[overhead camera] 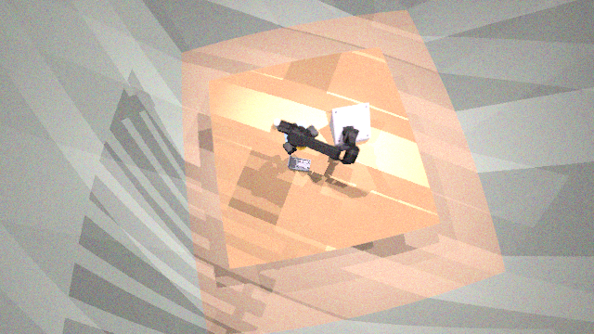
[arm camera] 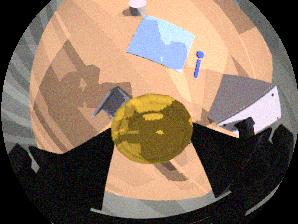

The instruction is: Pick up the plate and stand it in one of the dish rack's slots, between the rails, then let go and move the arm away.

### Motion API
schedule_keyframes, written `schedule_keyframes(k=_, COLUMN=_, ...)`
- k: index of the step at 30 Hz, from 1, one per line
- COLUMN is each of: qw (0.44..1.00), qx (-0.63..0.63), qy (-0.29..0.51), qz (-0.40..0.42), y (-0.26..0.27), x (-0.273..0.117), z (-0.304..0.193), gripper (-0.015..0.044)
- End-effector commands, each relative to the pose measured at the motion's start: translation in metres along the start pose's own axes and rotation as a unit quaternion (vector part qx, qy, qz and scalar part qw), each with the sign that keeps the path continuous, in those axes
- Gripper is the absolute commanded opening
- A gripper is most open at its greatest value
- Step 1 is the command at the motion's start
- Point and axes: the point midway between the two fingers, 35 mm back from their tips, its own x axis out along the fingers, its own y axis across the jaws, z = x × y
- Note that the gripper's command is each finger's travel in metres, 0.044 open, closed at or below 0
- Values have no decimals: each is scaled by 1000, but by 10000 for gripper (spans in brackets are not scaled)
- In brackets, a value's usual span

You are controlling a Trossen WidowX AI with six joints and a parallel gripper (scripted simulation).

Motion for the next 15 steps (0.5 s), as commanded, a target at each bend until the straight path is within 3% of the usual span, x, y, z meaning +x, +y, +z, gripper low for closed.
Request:
schedule_keyframes(k=1, qw=998, qx=64, qy=4, qz=2, y=0, x=1, z=-19, gripper=0)
schedule_keyframes(k=15, qw=955, qx=298, qy=11, qz=-1, y=-9, x=8, z=-84, gripper=0)
